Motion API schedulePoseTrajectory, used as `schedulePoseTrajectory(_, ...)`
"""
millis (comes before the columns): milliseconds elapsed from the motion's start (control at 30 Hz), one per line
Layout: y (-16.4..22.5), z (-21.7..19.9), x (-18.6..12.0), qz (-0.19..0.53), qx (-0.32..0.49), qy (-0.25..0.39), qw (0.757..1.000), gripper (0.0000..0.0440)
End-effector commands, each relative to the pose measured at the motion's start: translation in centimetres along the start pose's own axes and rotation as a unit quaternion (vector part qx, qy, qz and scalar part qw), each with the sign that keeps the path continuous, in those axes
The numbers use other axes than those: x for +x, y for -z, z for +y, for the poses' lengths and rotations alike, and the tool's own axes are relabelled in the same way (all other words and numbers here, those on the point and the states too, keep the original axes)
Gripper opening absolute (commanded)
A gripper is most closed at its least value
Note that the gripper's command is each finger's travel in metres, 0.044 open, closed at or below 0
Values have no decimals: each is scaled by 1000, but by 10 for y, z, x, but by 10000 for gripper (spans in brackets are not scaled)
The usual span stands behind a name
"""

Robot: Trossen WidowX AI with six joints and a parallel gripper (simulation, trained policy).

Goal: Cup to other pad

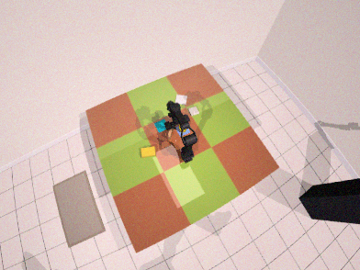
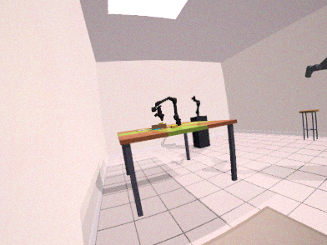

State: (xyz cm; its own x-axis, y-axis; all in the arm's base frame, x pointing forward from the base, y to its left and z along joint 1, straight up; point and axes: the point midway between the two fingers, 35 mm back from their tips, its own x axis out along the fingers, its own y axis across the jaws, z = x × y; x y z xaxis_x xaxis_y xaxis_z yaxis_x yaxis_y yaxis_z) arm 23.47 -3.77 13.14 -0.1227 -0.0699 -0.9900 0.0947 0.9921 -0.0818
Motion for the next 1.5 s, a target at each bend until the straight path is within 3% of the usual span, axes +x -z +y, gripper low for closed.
schedulePoseTrajectory(0, 0, -5, 11, 9, -11, 2, 1000, 190)
schedulePoseTrajectory(733, 0, -14, 73, 29, -120, -9, 992, 194)
schedulePoseTrajectory(1033, -2, -17, 83, 25, -189, -7, 982, 0)
schedulePoseTrajectory(1467, -19, -18, 60, -9, -253, -1, 967, 15)
